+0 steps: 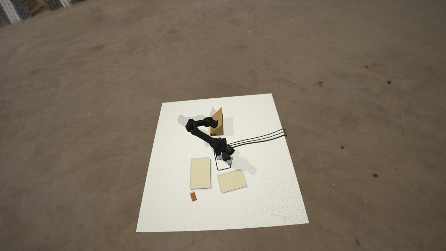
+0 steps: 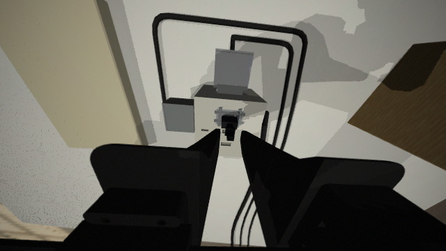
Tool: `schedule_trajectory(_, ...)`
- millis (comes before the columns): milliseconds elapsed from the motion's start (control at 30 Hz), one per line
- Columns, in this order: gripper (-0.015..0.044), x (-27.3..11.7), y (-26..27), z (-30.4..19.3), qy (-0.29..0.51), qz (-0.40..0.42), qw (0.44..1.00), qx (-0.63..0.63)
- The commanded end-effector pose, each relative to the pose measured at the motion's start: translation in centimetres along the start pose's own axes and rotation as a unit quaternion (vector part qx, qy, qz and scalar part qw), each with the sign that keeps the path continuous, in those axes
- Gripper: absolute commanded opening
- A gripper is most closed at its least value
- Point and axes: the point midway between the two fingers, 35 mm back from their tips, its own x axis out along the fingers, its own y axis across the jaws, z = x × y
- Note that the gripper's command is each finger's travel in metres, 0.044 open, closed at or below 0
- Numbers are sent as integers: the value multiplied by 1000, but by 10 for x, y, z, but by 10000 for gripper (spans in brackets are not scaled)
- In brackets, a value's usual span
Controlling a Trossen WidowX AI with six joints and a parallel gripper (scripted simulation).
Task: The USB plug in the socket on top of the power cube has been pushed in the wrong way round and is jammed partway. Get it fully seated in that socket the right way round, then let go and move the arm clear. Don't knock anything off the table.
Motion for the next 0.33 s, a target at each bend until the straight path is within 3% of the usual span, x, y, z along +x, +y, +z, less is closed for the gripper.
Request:
schedule_trajectory(0,95,-2,0,0,0,0,1000,0)
schedule_trajectory(300,95,-11,0,-1,0,0,1000,0)
